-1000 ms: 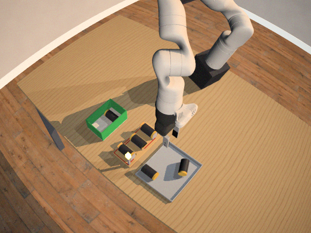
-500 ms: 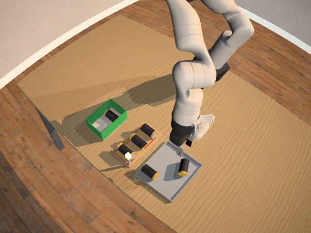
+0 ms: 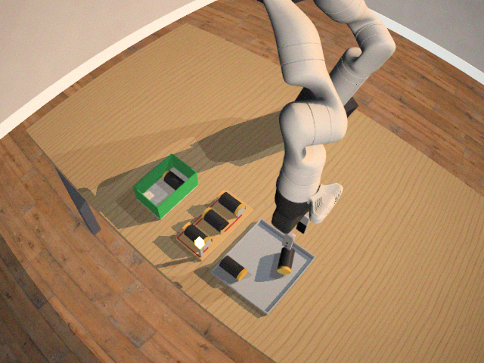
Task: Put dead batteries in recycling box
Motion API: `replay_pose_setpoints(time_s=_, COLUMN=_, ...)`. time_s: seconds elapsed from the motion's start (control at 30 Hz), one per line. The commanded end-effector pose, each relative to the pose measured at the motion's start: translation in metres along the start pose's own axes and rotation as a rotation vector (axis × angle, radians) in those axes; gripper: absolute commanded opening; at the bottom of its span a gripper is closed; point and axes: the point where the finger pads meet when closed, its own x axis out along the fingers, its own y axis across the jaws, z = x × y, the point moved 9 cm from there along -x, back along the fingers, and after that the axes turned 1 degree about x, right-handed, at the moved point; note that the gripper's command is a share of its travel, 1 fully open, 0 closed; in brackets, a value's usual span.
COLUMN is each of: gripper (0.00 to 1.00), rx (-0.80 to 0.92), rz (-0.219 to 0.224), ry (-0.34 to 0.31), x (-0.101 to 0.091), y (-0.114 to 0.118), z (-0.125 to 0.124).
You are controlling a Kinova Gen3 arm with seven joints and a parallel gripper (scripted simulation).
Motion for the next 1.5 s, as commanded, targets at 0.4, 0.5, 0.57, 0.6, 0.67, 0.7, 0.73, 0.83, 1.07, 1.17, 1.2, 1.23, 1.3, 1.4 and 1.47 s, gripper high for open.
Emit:
replay_pose_setpoints(time_s=0.4, gripper=0.90, rx=0.003, rz=0.001, ry=0.000, x=-0.0005, y=0.0002, z=-0.0007)
replay_pose_setpoints(time_s=0.5, gripper=0.90, rx=0.006, rz=0.001, ry=0.000, x=-0.0005, y=0.0002, z=-0.0007)
replay_pose_setpoints(time_s=0.57, gripper=0.90, rx=0.011, rz=0.001, ry=0.000, x=-0.0005, y=0.0002, z=-0.0007)
replay_pose_setpoints(time_s=0.6, gripper=0.90, rx=0.015, rz=0.001, ry=0.000, x=-0.0005, y=0.0002, z=-0.0007)
replay_pose_setpoints(time_s=0.67, gripper=0.90, rx=0.022, rz=0.001, ry=0.000, x=-0.0005, y=0.0002, z=-0.0007)
replay_pose_setpoints(time_s=0.7, gripper=0.90, rx=0.027, rz=0.001, ry=0.000, x=-0.0005, y=0.0002, z=-0.0007)
replay_pose_setpoints(time_s=0.73, gripper=0.90, rx=0.032, rz=0.001, ry=0.000, x=-0.0005, y=0.0002, z=-0.0007)
replay_pose_setpoints(time_s=0.83, gripper=0.90, rx=0.051, rz=0.001, ry=0.000, x=-0.0005, y=0.0002, z=-0.0007)
replay_pose_setpoints(time_s=1.07, gripper=0.90, rx=0.092, rz=0.001, ry=0.000, x=-0.0005, y=0.0002, z=-0.0007)
replay_pose_setpoints(time_s=1.17, gripper=0.90, rx=0.124, rz=0.001, ry=0.000, x=-0.0005, y=0.0002, z=-0.0007)
replay_pose_setpoints(time_s=1.2, gripper=0.90, rx=0.135, rz=0.001, ry=0.000, x=-0.0005, y=0.0002, z=-0.0007)
replay_pose_setpoints(time_s=1.23, gripper=0.90, rx=0.147, rz=0.001, ry=0.000, x=-0.0005, y=0.0002, z=-0.0007)
replay_pose_setpoints(time_s=1.3, gripper=0.90, rx=0.173, rz=0.001, ry=0.000, x=-0.0005, y=0.0002, z=-0.0007)
replay_pose_setpoints(time_s=1.4, gripper=0.90, rx=0.215, rz=0.001, ry=0.000, x=-0.0005, y=0.0002, z=-0.0007)
replay_pose_setpoints(time_s=1.47, gripper=0.90, rx=0.245, rz=0.001, ry=0.000, x=-0.0005, y=0.0002, z=-0.0007)
